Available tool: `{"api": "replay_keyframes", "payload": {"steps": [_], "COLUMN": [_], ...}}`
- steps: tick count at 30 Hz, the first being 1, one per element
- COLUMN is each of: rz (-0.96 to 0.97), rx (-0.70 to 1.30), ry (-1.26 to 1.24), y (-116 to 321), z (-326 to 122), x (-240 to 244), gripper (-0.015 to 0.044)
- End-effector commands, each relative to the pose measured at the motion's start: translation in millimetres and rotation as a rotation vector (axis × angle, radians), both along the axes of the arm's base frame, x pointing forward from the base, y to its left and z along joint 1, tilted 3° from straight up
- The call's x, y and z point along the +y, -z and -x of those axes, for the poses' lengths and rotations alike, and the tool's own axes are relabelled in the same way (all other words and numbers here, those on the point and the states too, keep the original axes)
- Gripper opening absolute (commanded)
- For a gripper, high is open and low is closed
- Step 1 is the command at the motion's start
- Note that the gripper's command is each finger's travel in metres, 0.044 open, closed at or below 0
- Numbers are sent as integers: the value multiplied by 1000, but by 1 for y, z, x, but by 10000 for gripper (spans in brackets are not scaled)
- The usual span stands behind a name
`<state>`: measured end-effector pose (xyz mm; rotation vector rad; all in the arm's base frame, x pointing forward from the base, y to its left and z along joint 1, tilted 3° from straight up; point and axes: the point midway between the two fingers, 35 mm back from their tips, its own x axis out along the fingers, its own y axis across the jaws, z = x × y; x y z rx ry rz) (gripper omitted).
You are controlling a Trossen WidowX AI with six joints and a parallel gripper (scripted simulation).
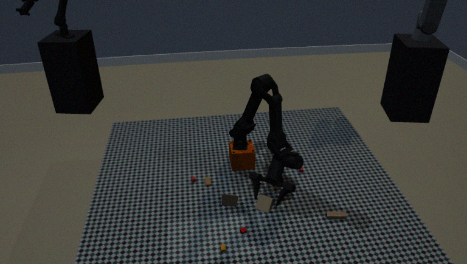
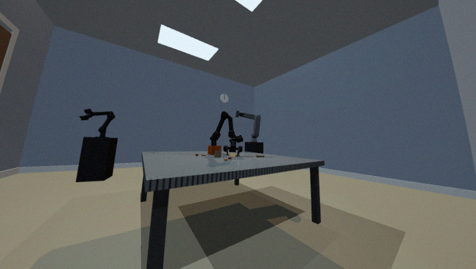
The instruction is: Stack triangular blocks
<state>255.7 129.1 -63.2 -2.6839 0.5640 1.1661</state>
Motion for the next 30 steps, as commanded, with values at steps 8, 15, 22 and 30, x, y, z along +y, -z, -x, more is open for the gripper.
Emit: {"api": "replay_keyframes", "payload": {"steps": [8, 15, 22, 30], "rz": [2, 2, 2, 0], "rx": [7, 7, 7, 0], "ry": [-3, -3, -3, 0], "y": [1, 1, 1, 0], "z": [2, 2, 2, 0], "x": [-1, -1, -1, 0], "gripper": [440, 440, 440, 309]}}
